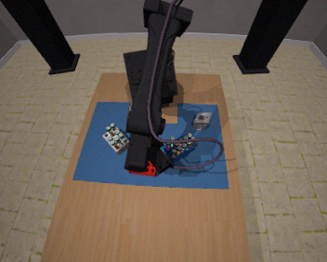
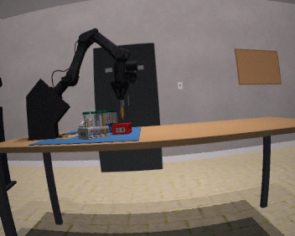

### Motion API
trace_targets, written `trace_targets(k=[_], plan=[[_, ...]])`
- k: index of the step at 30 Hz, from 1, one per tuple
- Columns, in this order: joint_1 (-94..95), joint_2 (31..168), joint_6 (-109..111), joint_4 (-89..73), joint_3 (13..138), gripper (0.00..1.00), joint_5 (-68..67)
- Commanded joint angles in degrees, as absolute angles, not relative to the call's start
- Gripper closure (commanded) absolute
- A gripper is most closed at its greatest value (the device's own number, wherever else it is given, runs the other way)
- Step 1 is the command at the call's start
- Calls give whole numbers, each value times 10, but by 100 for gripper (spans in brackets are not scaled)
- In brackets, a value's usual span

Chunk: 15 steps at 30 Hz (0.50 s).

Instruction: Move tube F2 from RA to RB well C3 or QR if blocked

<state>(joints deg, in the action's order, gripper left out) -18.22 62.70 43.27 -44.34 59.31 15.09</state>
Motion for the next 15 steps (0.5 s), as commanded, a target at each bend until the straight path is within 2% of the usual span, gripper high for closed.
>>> trace_targets(k=[1, 15], plan=[[-179, 631, 428, -430, 600, 100, 148], [-175, 632, 426, -421, 588, 100, 146]])
